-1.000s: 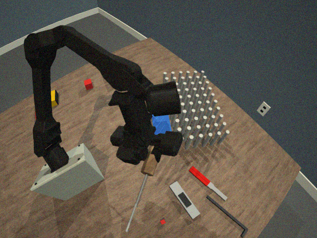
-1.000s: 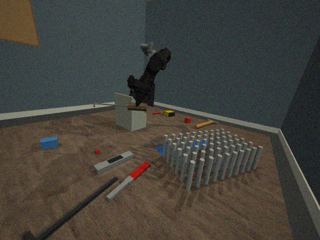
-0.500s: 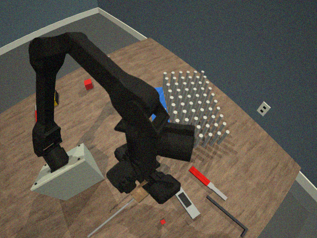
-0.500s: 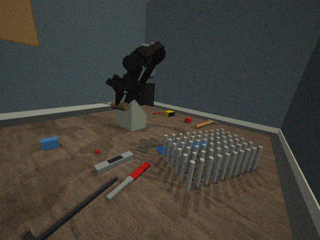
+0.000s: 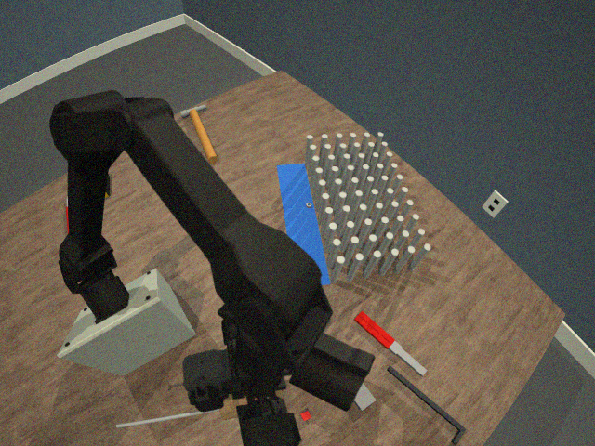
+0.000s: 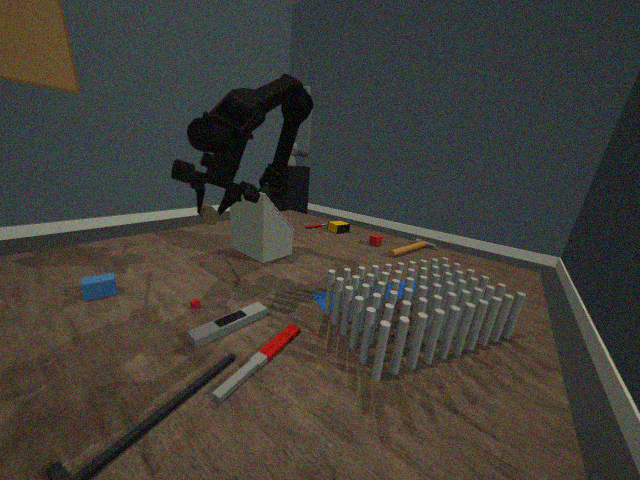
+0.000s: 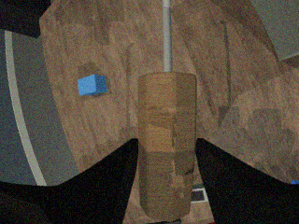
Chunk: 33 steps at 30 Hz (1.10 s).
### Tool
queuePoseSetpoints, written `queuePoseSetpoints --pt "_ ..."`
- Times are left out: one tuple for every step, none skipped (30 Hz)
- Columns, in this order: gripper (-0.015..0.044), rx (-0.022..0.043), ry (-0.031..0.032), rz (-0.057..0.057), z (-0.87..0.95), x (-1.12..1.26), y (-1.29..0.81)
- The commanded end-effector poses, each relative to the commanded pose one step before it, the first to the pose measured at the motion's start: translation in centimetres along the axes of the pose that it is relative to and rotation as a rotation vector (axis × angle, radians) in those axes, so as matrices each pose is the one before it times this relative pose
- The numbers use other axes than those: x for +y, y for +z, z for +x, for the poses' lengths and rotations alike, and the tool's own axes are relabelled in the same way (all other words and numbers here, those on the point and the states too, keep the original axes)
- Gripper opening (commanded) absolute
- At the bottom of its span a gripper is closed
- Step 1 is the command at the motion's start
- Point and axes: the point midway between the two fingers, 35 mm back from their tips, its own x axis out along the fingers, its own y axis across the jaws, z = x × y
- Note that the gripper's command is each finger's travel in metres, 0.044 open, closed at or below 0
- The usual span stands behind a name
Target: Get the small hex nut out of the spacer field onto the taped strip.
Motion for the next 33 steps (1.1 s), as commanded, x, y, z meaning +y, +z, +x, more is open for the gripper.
queuePoseSetpoints --pt "0.0000 -0.05365 -0.03552 0.1270 1.126 1.493 1.250" --pt "0.0000 -0.01264 -0.00986 0.0280 0.303 0.302 0.229" --pt "0.0000 -0.01280 -0.00974 0.0278 0.306 0.303 0.220" --pt "0.0000 -0.01296 -0.00962 0.0276 0.309 0.304 0.211" --pt "0.0000 -0.01314 -0.00951 0.0274 0.313 0.306 0.202" --pt "0.0000 -0.01333 -0.00940 0.0272 0.317 0.307 0.194" --pt "0.0000 -0.01064 -0.00733 0.0213 0.252 0.243 0.145" --pt "0.0000 -0.00643 -0.00435 0.0127 0.152 0.147 0.084" --pt "0.0000 -0.00215 -0.00144 0.0042 0.051 0.049 0.027" --pt "0.0000 0.00000 0.00000 0.0000 0.000 0.000 0.000" --pt "0.0000 0.00000 0.00000 0.0000 0.000 0.000 0.000" --pt "0.0000 0.00000 0.00000 0.0000 0.000 0.000 0.000" --pt "0.0000 0.00000 0.00000 0.0000 0.000 0.000 0.000" --pt "0.0000 0.00002 0.00000 0.0000 0.019 -0.006 -0.012" --pt "0.0000 0.00004 0.00001 0.0000 0.038 -0.012 -0.024" --pt "0.0000 0.00006 0.00001 0.0000 0.057 -0.019 -0.035" --pt "0.0000 0.00007 0.00001 0.0000 0.076 -0.025 -0.047" --pt "0.0000 0.00009 0.00002 0.0000 0.095 -0.031 -0.058" --pt "0.0000 0.00010 0.00002 0.0000 0.110 -0.036 -0.067" --pt "0.0000 0.00011 0.00002 0.0000 0.116 -0.038 -0.069" --pt "0.0000 0.00010 0.00002 0.0000 0.116 -0.038 -0.069" --pt "0.0000 0.00010 0.00002 0.0000 0.116 -0.038 -0.068" --pt "0.0000 0.00010 0.00002 0.0000 0.117 -0.038 -0.068" --pt "0.0000 0.00010 0.00001 0.0000 0.117 -0.038 -0.067" --pt "0.0000 0.00010 0.00001 0.0000 0.117 -0.038 -0.067" --pt "0.0000 0.00010 0.00001 0.0000 0.117 -0.038 -0.066" --pt "0.0000 0.00009 0.00001 0.0000 0.117 -0.038 -0.065" --pt "0.0000 0.00009 0.00001 0.0000 0.117 -0.039 -0.065" --pt "0.0000 0.00009 0.00001 0.0000 0.118 -0.039 -0.064" --pt "0.0000 0.00009 0.00001 0.0000 0.118 -0.039 -0.064" --pt "0.0000 0.00009 0.00001 0.0000 0.118 -0.039 -0.063" --pt "0.0000 0.00008 0.00000 0.0000 0.118 -0.039 -0.063" --pt "0.0000 0.00008 0.00000 0.0000 0.118 -0.039 -0.062"
